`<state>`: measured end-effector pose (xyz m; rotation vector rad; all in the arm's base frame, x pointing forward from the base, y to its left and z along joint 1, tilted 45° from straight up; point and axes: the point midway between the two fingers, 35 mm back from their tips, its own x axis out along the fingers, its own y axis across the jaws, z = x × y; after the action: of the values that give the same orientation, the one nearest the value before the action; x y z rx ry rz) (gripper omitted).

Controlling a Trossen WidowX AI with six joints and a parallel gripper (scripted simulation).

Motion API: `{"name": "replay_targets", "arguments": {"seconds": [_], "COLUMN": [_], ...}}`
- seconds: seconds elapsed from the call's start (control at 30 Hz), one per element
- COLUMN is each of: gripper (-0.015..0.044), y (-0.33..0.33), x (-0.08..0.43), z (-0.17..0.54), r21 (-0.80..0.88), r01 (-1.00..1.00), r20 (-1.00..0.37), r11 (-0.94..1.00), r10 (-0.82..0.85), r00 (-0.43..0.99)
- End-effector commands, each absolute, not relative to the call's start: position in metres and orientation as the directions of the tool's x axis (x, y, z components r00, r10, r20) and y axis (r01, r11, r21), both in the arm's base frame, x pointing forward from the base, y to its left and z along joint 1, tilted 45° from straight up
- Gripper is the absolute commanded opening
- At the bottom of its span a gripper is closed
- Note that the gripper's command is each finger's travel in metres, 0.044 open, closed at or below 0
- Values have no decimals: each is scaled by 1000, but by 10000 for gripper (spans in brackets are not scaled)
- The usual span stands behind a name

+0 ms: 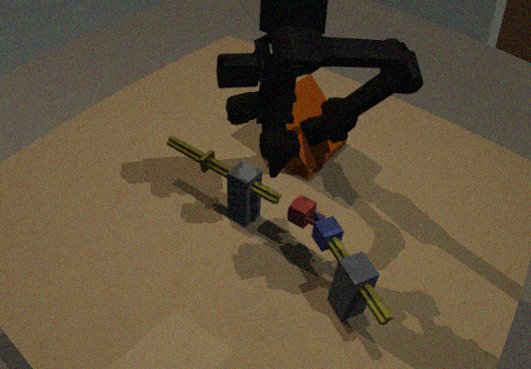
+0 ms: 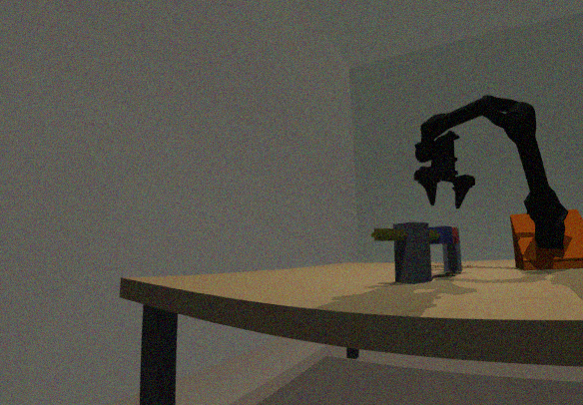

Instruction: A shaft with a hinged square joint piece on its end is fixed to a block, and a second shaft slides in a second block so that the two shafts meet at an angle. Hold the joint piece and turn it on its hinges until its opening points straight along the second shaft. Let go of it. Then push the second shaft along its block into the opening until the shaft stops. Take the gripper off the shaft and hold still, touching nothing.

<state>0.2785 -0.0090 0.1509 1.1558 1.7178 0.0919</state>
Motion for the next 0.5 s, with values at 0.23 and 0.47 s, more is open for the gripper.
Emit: {"name": "replay_targets", "arguments": {"seconds": [0.23, 0.47], "gripper": [440, 440], "y": [-12, -13], "x": [277, 277], "z": [131, 122], "r21": [288, 103], "r01": [891, 970], "r20": [-671, -659], "r11": [352, 222], "r10": [738, 746], "r00": [-75, -101]}}
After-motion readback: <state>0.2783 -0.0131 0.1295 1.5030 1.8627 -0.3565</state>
